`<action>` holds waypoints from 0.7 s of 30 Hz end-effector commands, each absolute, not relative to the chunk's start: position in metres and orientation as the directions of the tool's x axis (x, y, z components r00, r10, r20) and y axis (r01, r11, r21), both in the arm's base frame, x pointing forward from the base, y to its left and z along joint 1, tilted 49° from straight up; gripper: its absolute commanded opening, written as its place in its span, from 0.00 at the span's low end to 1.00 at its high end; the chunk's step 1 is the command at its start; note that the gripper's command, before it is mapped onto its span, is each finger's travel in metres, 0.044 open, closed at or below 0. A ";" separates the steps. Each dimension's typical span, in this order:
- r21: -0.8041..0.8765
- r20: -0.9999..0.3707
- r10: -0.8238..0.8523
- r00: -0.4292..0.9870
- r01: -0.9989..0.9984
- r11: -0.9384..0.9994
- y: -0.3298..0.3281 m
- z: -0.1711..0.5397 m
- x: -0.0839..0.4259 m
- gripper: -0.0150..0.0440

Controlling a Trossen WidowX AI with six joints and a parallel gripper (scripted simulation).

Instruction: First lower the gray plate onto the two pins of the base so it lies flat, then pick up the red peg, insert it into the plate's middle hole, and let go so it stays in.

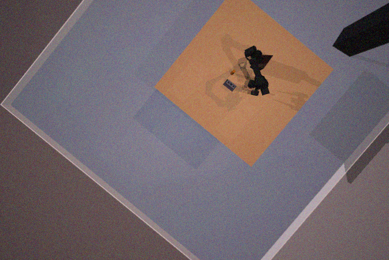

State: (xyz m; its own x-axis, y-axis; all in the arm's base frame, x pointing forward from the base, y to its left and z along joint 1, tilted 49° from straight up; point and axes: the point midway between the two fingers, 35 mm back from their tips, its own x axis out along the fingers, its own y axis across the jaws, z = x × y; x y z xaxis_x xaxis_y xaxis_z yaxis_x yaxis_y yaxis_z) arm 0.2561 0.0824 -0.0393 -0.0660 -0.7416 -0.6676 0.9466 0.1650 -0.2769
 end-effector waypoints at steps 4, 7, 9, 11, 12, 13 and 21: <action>-0.278 -0.665 -0.744 -0.062 0.945 0.169 0.074 -0.046 0.256 1.00; -0.277 -0.665 -0.744 -0.062 0.946 0.169 0.071 -0.050 0.256 1.00; -0.277 -0.665 -0.744 -0.062 0.946 0.168 0.068 -0.052 0.255 1.00; -0.276 -0.665 -0.745 -0.062 0.946 0.167 0.066 -0.054 0.255 1.00; -0.276 -0.665 -0.745 -0.062 0.947 0.167 0.065 -0.055 0.255 1.00; -0.275 -0.665 -0.745 -0.062 0.947 0.167 0.063 -0.056 0.255 1.00; -0.273 -0.664 -0.745 -0.062 0.948 0.164 0.055 -0.063 0.253 1.00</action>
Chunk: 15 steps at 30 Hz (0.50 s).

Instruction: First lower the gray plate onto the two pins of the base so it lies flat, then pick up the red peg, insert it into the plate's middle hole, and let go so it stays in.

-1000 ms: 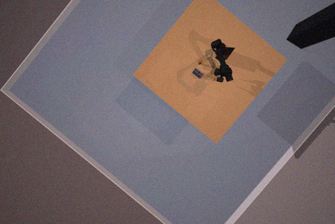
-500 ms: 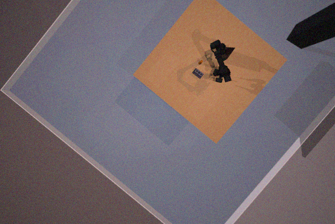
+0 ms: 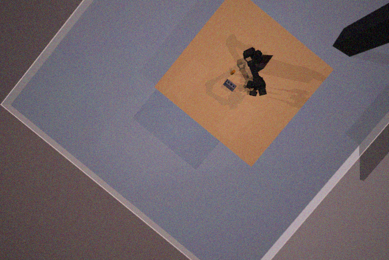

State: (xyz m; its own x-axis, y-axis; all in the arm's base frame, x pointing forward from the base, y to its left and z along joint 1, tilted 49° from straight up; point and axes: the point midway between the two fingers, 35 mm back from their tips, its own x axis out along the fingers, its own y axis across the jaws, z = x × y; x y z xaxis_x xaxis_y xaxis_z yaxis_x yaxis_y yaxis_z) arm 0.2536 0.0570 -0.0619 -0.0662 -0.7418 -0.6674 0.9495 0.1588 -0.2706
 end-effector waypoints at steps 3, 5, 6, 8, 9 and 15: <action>-0.273 -0.664 -0.745 -0.062 0.948 0.164 0.054 -0.064 0.253 0.91; -0.273 -0.664 -0.745 -0.062 0.948 0.164 0.054 -0.064 0.253 0.82; -0.273 -0.664 -0.745 -0.062 0.948 0.164 0.054 -0.064 0.253 0.78; -0.273 -0.664 -0.745 -0.062 0.948 0.164 0.054 -0.064 0.253 0.69; -0.273 -0.664 -0.745 -0.062 0.948 0.164 0.054 -0.064 0.253 0.64; -0.273 -0.664 -0.745 -0.062 0.948 0.164 0.054 -0.064 0.253 0.38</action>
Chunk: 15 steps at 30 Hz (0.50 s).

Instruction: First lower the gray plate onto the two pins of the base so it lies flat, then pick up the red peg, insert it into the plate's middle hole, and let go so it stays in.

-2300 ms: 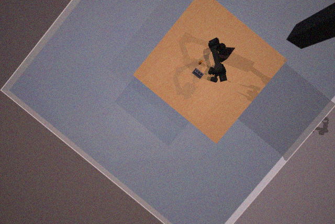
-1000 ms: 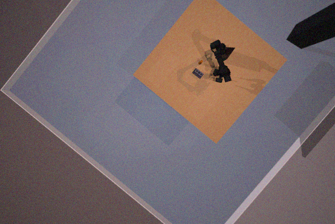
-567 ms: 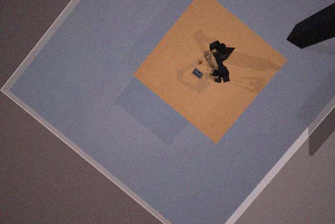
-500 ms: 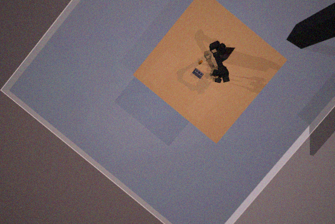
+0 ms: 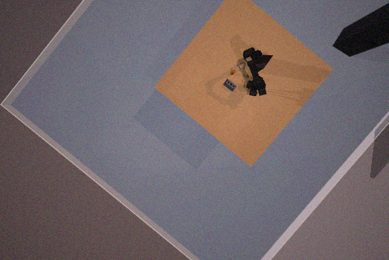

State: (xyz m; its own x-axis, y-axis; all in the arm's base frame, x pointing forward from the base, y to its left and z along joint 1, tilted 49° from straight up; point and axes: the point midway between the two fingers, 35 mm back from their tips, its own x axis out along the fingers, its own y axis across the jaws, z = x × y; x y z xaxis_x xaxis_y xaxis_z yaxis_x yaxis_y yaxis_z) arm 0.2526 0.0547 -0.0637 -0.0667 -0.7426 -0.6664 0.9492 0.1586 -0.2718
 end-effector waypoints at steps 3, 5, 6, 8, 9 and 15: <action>-0.273 -0.664 -0.745 -0.062 0.948 0.164 0.054 -0.064 0.253 0.25; -0.273 -0.664 -0.745 -0.062 0.948 0.164 0.054 -0.064 0.253 0.25; -0.273 -0.664 -0.745 -0.062 0.948 0.164 0.054 -0.064 0.253 0.25; -0.273 -0.664 -0.745 -0.062 0.948 0.164 0.054 -0.064 0.253 0.25; -0.273 -0.664 -0.745 -0.062 0.948 0.164 0.054 -0.064 0.253 0.25; -0.273 -0.664 -0.745 -0.062 0.948 0.164 0.054 -0.064 0.253 0.25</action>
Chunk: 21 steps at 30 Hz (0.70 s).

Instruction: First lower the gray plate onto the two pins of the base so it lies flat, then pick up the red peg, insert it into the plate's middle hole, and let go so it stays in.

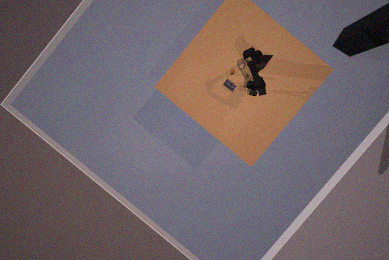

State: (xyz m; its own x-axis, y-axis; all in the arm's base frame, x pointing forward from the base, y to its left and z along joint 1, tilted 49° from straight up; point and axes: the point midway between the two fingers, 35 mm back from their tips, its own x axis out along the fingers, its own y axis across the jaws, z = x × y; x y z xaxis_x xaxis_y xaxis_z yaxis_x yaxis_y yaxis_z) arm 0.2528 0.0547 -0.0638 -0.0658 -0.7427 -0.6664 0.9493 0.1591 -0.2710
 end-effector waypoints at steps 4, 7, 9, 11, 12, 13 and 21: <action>-0.273 -0.664 -0.745 -0.062 0.948 0.164 0.054 -0.064 0.253 0.25; -0.273 -0.664 -0.745 -0.062 0.948 0.164 0.056 -0.063 0.254 0.25; -0.273 -0.665 -0.744 -0.062 0.948 0.165 0.058 -0.061 0.254 0.25; -0.273 -0.665 -0.744 -0.062 0.948 0.165 0.063 -0.058 0.256 0.25; -0.273 -0.666 -0.744 -0.062 0.948 0.165 0.065 -0.056 0.256 0.25; -0.273 -0.666 -0.743 -0.062 0.948 0.166 0.067 -0.054 0.257 0.25; -0.272 -0.668 -0.742 -0.062 0.948 0.166 0.087 -0.038 0.261 0.25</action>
State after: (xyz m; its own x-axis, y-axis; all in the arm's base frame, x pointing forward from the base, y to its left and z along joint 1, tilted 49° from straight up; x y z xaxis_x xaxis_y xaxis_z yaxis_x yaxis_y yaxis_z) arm 0.2596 0.0800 -0.0427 -0.0623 -0.7463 -0.6627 0.9456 0.1683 -0.2785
